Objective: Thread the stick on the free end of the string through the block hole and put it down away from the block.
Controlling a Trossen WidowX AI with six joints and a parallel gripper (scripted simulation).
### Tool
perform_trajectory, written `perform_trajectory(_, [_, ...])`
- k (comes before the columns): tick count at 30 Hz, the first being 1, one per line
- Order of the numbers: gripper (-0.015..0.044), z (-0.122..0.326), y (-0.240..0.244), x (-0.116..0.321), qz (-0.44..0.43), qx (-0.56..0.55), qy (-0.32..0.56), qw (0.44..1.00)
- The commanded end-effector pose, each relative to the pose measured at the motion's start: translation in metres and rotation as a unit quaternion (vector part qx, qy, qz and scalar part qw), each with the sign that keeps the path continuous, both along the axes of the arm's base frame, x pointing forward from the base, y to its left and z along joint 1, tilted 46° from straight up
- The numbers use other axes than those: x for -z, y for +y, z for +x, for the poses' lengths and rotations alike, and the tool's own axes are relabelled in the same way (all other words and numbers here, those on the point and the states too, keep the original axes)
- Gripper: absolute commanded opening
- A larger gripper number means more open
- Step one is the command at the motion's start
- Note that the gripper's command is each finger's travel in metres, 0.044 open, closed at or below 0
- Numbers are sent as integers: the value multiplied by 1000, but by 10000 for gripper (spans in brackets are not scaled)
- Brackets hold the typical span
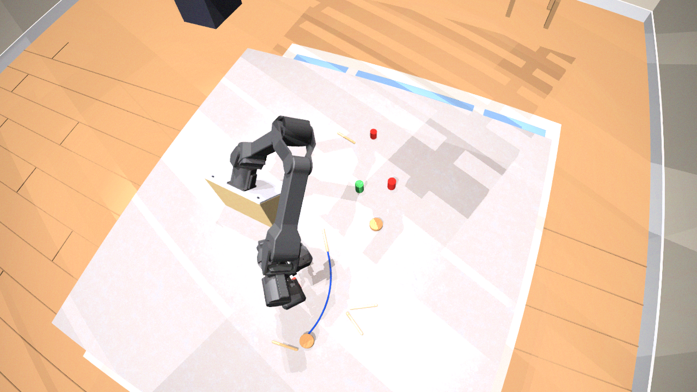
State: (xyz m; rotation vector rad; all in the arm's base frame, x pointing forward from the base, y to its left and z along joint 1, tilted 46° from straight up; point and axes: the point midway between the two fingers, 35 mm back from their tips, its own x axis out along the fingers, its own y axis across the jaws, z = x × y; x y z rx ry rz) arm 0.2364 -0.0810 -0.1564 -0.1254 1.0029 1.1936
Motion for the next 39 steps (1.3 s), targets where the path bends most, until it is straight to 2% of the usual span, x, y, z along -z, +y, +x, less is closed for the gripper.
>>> perform_trajectory(1, [165,0,0,0,0,0,0,1000])
perform_trajectory(7, [8,0,0,0,0,0,0,1000])
perform_trajectory(20, [0,0,0,0,0,0,0,1000])
perform_trajectory(22, [53,6,6,-8,-2,-33,-34,999])
perform_trajectory(25, [131,26,34,-41,-9,-174,-177,969])
perform_trajectory(28, [210,40,69,-76,-9,-318,-324,891])
perform_trajectory(31, [289,43,96,-99,-5,-406,-417,813])
perform_trajectory(33, [341,44,102,-104,-4,-424,-435,794])
perform_trajectory(37, [440,44,102,-104,-4,-424,-435,794])
perform_trajectory(39, [440,44,102,-104,-4,-424,-435,794])
